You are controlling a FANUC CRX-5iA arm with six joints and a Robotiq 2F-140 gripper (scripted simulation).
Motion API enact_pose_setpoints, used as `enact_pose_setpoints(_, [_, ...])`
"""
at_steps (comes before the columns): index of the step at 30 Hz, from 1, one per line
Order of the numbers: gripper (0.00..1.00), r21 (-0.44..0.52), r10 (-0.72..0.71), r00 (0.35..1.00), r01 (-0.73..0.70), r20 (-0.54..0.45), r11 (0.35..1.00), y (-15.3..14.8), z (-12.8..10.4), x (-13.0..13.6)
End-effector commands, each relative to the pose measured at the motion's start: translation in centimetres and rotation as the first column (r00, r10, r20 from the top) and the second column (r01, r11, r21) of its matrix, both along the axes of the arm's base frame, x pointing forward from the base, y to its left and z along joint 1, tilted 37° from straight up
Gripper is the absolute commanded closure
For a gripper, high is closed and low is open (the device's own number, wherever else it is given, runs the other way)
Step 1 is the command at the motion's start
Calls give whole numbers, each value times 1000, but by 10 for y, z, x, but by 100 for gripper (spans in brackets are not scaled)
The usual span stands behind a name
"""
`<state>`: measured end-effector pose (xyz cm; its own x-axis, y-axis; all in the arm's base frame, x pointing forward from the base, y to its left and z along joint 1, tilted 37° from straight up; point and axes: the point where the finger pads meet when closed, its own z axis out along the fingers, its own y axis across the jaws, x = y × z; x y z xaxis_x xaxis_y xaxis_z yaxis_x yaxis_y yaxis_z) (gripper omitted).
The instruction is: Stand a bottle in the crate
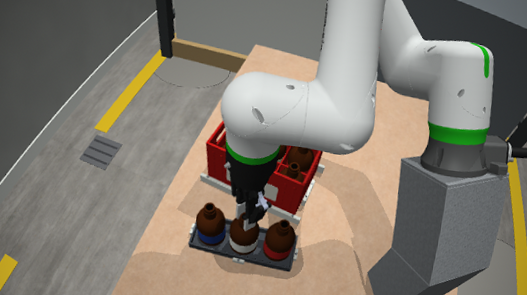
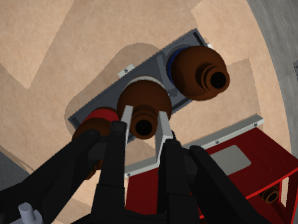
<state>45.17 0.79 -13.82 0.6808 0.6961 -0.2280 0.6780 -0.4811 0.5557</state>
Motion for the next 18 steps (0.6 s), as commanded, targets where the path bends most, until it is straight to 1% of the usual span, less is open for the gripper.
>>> enact_pose_setpoints(1, [100, 0, 0, 1000, 0, 0, 1000, 0, 0, 0])
enact_pose_setpoints(18, [100, 0, 0, 1000, 0, 0, 1000, 5, 7, -3])
